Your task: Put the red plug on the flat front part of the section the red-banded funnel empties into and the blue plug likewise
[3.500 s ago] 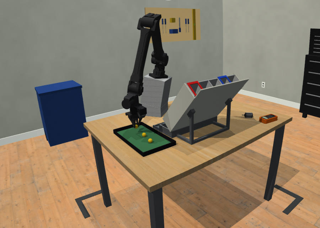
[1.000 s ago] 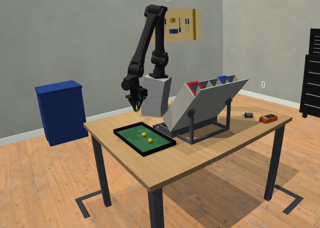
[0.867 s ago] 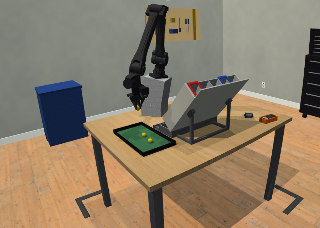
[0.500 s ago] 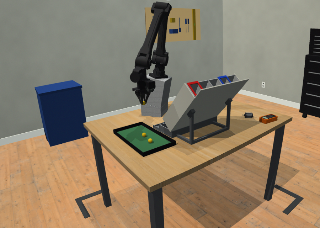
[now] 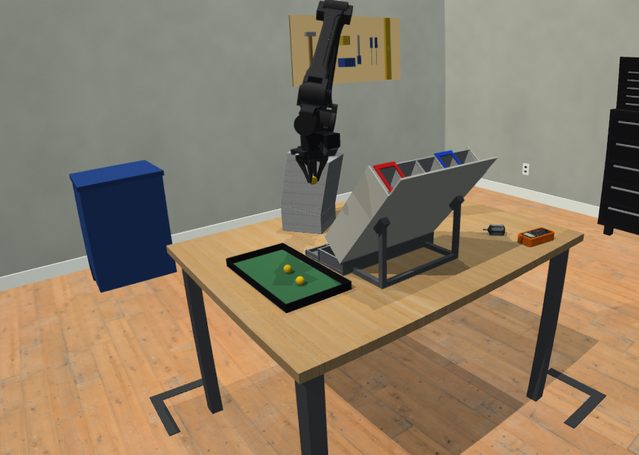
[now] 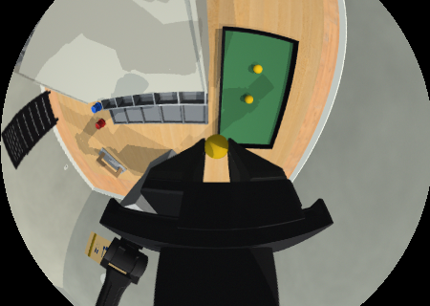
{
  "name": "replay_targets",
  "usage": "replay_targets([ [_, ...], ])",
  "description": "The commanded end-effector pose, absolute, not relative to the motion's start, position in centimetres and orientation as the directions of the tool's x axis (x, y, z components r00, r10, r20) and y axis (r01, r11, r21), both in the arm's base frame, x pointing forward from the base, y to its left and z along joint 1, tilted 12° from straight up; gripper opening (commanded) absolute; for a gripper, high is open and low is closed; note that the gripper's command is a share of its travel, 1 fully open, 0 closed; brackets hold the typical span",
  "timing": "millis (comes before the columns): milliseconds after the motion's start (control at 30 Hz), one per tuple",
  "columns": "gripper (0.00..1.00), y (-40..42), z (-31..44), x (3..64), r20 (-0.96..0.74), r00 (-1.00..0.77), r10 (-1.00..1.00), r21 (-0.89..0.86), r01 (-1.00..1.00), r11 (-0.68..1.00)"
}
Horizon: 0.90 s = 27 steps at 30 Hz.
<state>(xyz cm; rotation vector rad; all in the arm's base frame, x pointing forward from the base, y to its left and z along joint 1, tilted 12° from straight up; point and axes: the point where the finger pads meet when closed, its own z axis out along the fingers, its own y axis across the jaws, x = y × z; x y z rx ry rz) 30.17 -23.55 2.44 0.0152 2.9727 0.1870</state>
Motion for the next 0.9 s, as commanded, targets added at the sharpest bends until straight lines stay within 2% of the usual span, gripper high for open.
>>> replay_targets([
  [0, 0.00, -23.6, 8.2, 33.7, -0.204, -0.978, 0.044, 0.084, 0.028, 0.996],
  [500, 0.00, -19.6, 16.4, 37.7, -0.213, -0.976, 0.045, 0.087, 0.027, 0.996],
  [867, 0.00, -19.0, 17.2, 38.1, -0.198, -0.979, 0.057, 0.099, 0.038, 0.994],
])
